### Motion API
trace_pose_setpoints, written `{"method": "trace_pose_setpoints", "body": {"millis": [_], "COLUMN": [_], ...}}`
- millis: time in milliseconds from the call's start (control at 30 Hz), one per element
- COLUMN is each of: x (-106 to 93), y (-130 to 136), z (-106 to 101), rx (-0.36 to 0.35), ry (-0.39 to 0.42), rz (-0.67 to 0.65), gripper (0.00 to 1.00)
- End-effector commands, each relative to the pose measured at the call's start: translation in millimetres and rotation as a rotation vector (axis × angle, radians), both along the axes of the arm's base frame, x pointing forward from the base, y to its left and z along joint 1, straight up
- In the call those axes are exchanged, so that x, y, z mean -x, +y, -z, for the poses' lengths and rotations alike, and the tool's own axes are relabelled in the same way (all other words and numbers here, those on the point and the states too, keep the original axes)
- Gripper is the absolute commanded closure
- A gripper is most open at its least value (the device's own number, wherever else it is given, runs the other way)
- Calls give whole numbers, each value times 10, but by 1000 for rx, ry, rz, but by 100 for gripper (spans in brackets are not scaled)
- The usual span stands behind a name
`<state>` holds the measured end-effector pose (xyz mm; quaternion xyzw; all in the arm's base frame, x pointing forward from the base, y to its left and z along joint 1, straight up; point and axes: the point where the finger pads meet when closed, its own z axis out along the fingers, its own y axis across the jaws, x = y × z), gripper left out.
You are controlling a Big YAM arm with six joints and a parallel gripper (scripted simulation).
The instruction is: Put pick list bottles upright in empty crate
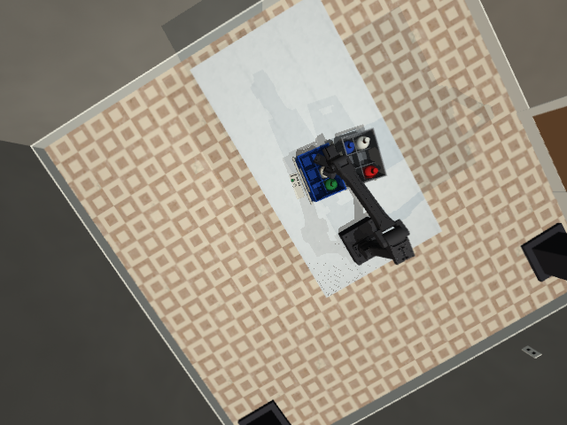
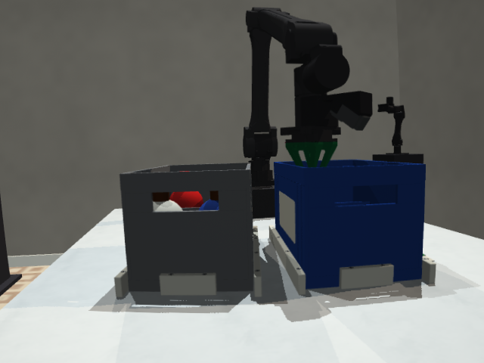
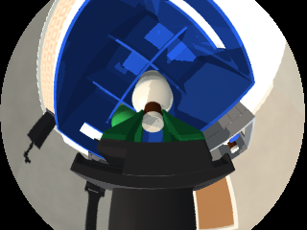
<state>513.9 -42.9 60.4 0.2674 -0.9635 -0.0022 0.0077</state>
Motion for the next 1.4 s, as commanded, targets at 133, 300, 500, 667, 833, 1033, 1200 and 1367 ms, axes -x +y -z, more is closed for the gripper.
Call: {"method": "trace_pose_setpoints", "body": {"millis": [133,300,500,667,833,1033,1200,1367], "x": [-206,-194,-195,-155,-116,-171,-151,-131], "y": [47,49,50,54,58,55,58,59], "z": [-324,-314,-315,-285,-242,-299,-277,-255], "rx": [6,6,6,5,5,6,5,5], "ry": [-88,-85,-86,-75,-67,-81,-77,-73], "rz": [3,2,2,2,2,2,2,2], "gripper": [100,100,100,39,39,39,39,39]}}
